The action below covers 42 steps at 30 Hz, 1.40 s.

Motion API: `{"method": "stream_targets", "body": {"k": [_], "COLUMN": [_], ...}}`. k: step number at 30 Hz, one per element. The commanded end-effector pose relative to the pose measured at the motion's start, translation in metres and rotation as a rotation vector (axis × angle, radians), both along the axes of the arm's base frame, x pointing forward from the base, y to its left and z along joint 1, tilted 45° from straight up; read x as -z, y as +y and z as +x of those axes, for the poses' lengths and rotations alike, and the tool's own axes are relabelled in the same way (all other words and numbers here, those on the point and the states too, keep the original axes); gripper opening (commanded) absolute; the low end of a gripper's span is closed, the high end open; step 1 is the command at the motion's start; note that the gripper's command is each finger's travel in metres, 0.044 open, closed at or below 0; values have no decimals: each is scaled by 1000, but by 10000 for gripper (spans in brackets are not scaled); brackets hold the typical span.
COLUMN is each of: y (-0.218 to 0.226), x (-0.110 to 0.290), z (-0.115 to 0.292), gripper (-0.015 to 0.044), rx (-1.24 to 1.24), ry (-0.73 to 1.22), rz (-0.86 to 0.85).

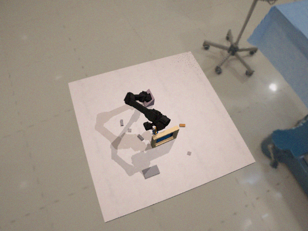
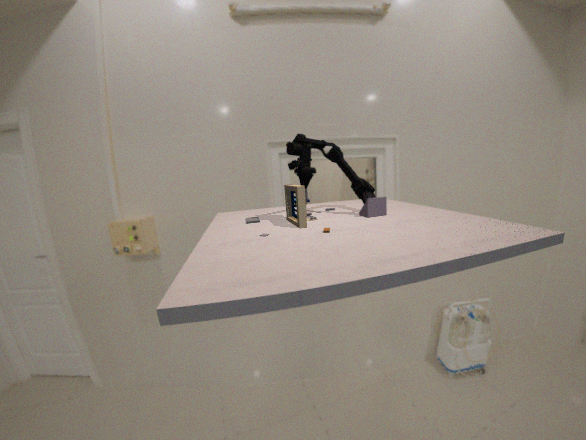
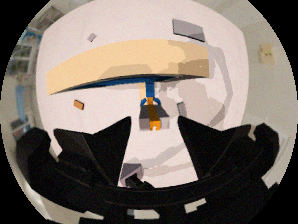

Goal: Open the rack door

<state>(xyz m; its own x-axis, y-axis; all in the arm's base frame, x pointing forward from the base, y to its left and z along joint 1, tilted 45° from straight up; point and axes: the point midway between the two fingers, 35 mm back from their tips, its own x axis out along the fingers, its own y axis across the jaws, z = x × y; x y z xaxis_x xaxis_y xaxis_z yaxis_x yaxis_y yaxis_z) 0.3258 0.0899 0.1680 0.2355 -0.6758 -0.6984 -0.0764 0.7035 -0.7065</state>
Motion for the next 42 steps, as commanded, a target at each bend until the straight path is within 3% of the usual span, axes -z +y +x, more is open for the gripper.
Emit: {"method": "stream_targets", "body": {"k": [1,21,28,42], "y": [-4,-25,-25,-25], "x": [6,27,27,27], "z": [0,6,6,6], "gripper": [287,287,103,15], "rx": [4,34,34,34], "ry": [25,108,108,108], "rz": [-3,-10,-10,-10]}}
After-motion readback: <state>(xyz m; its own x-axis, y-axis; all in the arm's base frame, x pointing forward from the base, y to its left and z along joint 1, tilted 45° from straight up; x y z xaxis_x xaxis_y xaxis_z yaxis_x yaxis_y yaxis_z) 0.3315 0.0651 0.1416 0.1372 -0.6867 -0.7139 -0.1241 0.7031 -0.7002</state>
